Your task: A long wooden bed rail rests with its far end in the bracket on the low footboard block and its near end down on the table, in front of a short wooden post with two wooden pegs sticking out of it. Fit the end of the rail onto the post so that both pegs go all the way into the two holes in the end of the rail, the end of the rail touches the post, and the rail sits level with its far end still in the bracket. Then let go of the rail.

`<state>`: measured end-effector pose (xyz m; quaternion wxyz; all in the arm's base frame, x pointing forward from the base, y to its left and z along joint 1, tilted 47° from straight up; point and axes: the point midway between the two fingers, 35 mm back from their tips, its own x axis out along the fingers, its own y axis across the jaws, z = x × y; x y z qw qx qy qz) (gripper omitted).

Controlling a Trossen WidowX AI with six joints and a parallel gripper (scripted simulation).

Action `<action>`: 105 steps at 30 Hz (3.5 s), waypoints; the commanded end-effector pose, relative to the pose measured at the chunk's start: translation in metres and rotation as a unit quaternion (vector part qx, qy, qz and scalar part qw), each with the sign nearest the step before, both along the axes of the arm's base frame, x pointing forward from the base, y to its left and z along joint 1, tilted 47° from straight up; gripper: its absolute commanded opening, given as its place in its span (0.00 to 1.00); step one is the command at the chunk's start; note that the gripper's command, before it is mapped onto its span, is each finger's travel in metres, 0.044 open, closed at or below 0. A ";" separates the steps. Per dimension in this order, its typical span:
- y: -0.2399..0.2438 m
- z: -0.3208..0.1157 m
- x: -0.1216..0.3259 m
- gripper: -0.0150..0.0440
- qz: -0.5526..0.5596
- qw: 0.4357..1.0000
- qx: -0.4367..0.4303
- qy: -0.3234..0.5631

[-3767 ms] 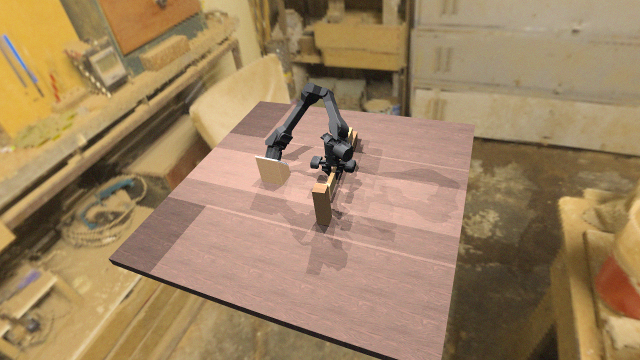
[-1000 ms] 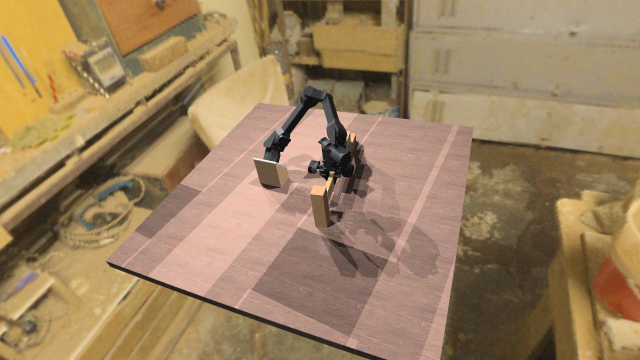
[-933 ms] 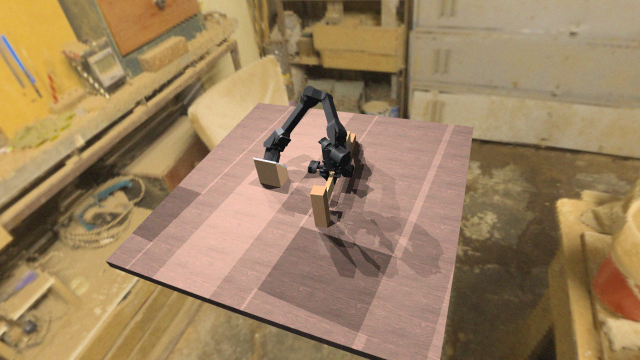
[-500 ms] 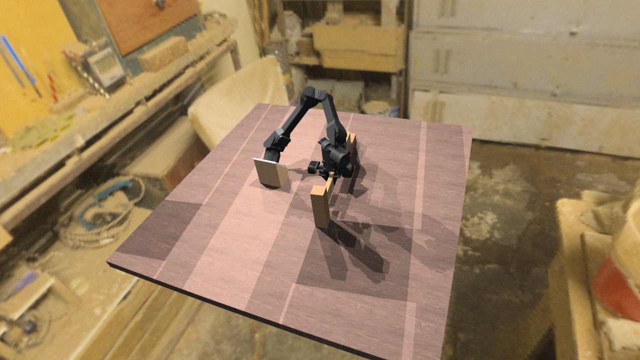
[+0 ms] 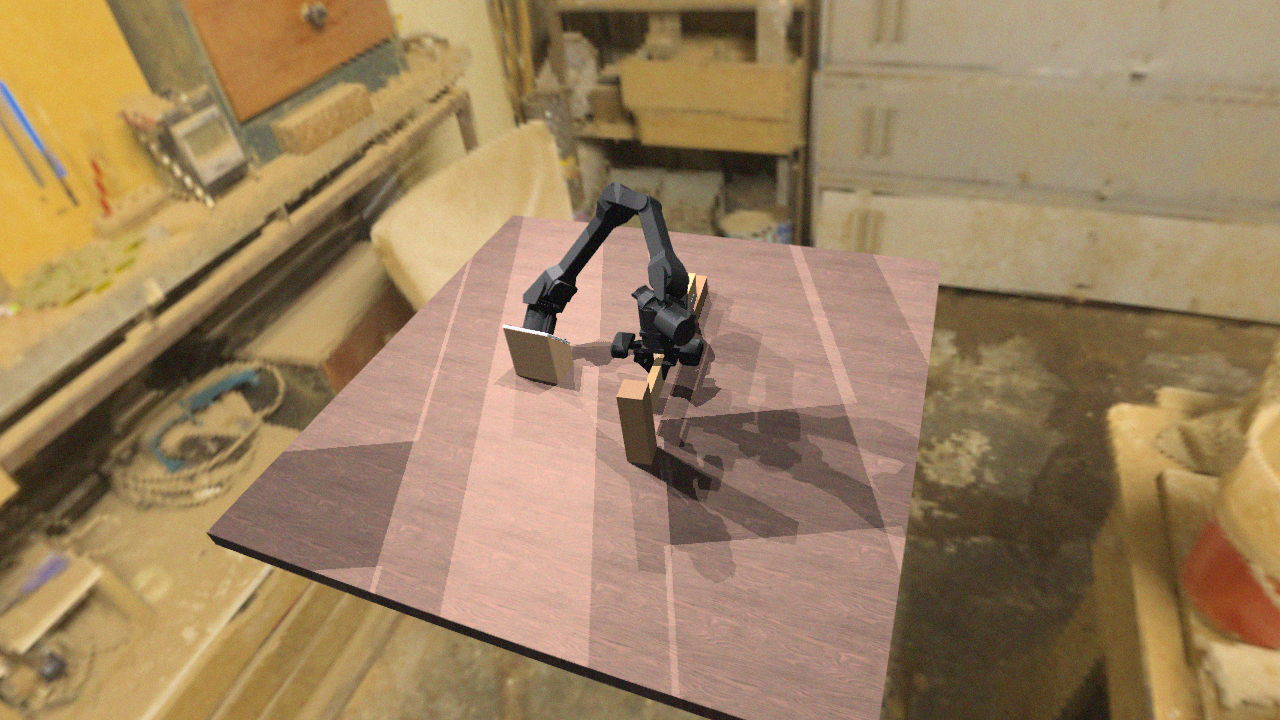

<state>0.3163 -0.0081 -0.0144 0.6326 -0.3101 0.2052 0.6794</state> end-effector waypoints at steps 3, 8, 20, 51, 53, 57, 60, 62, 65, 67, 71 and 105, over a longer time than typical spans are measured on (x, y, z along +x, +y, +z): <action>-0.004 -0.001 0.002 0.25 -0.002 1.000 -0.002 -0.003; -0.005 -0.002 0.002 0.25 -0.002 1.000 -0.003 -0.003; -0.009 -0.004 0.003 0.25 -0.002 1.000 -0.003 -0.003; -0.014 -0.010 0.004 0.25 -0.002 1.000 -0.003 -0.004; -0.015 -0.010 0.005 0.25 -0.002 1.000 -0.003 -0.004; -0.016 -0.011 0.005 0.25 -0.002 1.000 -0.003 -0.004; -0.016 -0.012 0.005 0.25 -0.002 1.000 -0.003 -0.004; -0.017 -0.012 0.005 0.25 -0.002 1.000 -0.003 -0.004; -0.017 -0.013 0.005 0.25 -0.002 1.000 -0.003 -0.004; -0.017 -0.014 0.005 0.25 -0.002 1.000 -0.003 -0.004; -0.017 -0.015 0.005 0.25 -0.002 1.000 -0.003 -0.004; -0.024 -0.021 0.007 0.25 -0.002 1.000 -0.003 -0.004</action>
